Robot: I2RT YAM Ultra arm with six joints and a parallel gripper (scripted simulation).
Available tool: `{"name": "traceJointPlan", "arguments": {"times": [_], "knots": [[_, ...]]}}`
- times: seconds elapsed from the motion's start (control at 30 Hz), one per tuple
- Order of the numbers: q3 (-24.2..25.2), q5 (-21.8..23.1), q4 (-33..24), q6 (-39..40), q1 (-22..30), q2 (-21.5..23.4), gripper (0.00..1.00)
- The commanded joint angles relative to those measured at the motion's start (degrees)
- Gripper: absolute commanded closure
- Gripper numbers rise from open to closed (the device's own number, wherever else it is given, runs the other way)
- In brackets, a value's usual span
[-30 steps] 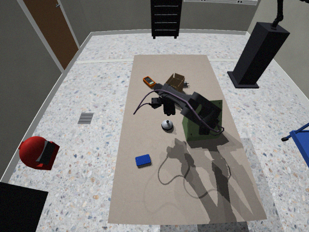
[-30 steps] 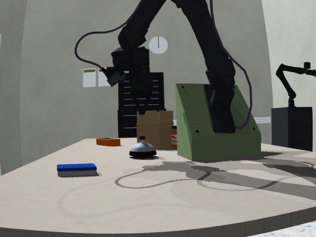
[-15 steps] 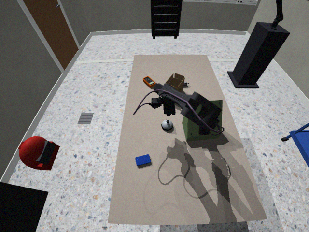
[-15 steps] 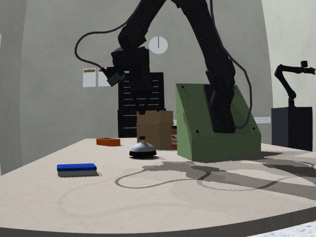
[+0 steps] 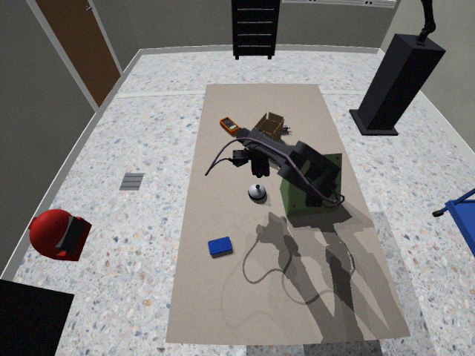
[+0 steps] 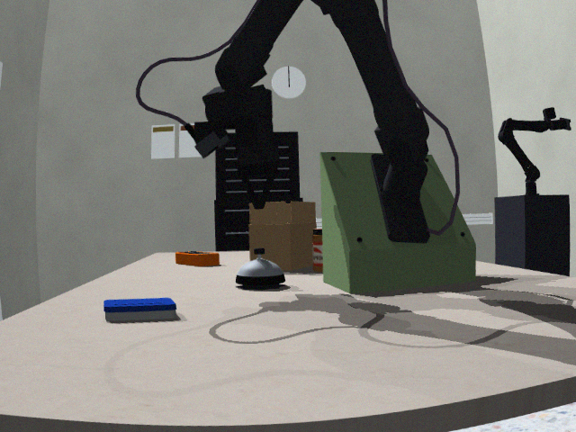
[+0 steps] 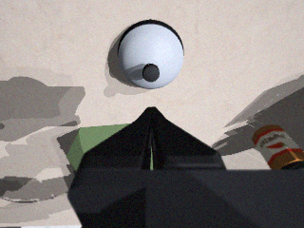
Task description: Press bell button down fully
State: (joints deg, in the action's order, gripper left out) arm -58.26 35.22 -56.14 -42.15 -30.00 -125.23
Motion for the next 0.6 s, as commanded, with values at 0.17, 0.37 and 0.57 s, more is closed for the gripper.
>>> {"name": "traceJointPlan", "arguments": {"times": [0.17, 0.37, 0.57], "knots": [[-1.8, 0.9, -1.3, -0.5, -1.6, 1.4, 1.0], [-1.5, 1.0, -1.1, -0.2, -1.5, 1.2, 1.0], [0.7, 1.1, -0.4, 0.6, -1.3, 0.5, 1.0]]}}
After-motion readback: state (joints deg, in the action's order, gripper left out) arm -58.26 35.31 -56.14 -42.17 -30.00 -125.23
